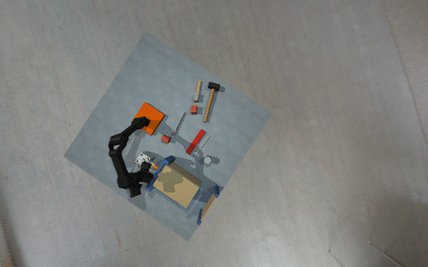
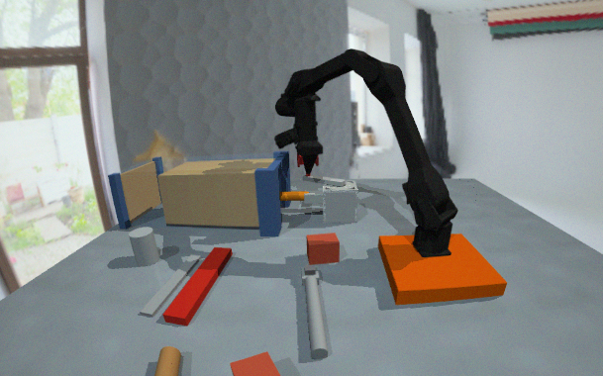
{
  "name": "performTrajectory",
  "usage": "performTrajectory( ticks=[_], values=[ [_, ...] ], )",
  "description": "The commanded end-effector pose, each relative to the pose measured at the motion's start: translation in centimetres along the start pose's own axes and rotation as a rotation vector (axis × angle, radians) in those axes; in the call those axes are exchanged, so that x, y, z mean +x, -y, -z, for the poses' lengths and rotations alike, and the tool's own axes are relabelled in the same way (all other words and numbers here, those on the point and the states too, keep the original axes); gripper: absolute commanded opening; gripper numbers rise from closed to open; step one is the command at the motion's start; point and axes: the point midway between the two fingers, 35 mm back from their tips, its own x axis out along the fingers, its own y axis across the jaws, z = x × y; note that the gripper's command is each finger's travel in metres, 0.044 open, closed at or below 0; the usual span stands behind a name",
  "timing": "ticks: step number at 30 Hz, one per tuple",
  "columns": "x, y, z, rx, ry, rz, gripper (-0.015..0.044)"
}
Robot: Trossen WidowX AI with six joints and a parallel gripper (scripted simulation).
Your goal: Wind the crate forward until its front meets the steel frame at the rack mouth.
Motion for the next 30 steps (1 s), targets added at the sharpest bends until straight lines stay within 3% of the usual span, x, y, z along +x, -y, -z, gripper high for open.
performTrajectory(
  ticks=[1,30],
  values=[
    [-0.3,-2.5,-1.5,-0.041,0.021,-0.056,0.0],
    [-0.5,-6.6,-2.2,-0.041,0.022,-0.06,0.0]
  ],
)
